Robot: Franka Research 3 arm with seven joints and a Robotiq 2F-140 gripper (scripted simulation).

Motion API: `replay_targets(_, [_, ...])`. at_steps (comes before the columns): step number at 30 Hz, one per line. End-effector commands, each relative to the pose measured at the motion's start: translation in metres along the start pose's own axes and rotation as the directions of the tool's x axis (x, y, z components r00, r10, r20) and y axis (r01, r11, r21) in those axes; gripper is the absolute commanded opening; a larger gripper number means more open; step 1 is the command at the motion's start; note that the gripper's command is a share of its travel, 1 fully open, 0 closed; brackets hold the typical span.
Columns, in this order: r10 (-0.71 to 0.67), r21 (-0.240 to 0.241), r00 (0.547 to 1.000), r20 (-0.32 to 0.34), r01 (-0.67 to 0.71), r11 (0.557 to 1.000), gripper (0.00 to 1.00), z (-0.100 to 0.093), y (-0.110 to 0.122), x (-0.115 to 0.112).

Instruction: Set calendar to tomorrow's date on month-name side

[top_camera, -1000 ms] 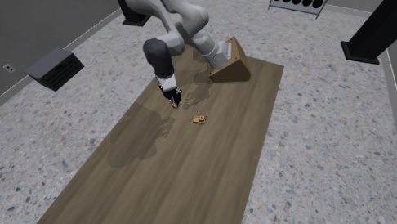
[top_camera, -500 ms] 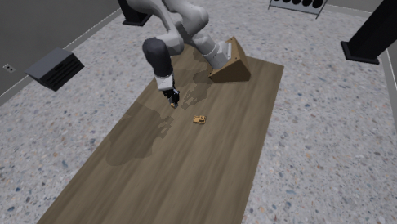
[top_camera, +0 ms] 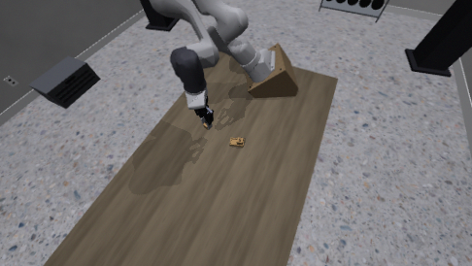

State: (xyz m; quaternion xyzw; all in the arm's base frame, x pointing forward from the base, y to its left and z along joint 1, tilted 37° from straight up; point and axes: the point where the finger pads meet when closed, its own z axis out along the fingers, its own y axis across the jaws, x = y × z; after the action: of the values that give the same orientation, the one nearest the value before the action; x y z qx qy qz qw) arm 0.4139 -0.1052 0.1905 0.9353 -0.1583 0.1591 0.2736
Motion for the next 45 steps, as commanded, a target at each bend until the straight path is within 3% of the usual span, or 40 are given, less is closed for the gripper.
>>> replay_targets(1, [0.020, 0.005, 1.000, -0.006, -0.020, 1.000, 0.16, 0.013, -0.002, 0.001])
replay_targets(20, [0.020, 0.005, 1.000, -0.006, -0.020, 1.000, 0.16, 0.081, -0.003, 0.001])
replay_targets(45, [0.020, 0.005, 1.000, -0.006, -0.020, 1.000, 0.16, 0.086, -0.003, 0.001])
